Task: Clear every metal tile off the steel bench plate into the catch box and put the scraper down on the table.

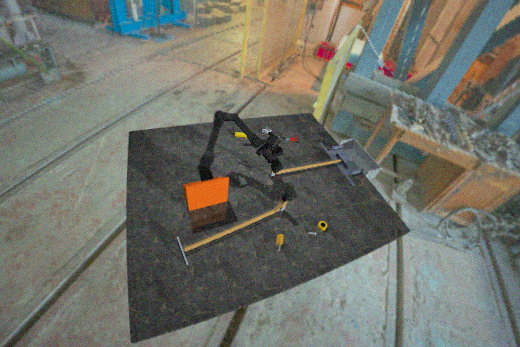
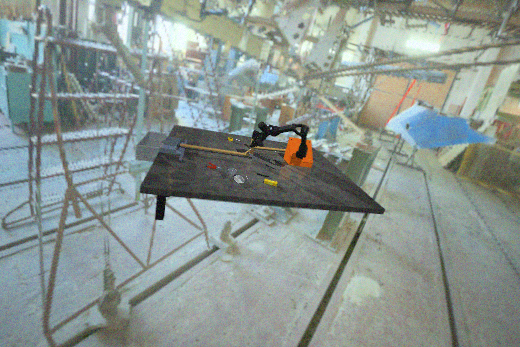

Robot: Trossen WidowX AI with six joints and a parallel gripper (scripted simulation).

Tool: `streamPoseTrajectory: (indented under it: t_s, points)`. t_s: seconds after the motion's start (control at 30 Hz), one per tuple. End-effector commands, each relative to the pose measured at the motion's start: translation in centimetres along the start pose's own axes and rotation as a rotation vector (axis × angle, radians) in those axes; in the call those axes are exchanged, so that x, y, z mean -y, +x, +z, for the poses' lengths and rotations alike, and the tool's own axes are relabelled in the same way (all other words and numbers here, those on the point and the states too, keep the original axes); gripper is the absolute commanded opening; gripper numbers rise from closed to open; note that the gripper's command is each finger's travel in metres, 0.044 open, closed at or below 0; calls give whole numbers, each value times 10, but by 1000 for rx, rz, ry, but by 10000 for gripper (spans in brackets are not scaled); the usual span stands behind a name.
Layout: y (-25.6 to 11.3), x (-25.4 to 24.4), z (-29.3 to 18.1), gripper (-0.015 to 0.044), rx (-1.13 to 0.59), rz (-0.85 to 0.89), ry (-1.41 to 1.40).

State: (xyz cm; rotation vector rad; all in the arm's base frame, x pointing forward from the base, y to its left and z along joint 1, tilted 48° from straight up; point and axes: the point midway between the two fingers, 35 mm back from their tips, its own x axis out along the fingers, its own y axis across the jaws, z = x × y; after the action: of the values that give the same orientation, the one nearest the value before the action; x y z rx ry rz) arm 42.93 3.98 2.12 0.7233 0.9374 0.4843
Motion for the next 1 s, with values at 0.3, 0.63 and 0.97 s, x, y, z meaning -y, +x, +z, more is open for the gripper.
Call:
streamPoseTrajectory:
  t_s: [0.3,0.63,0.97]
  points:
    - [-16,-2,-12,0,18,2,-11]
    - [-25,-2,-26,0,19,2,-10]
    - [-33,-3,-39,0,20,2,-9]
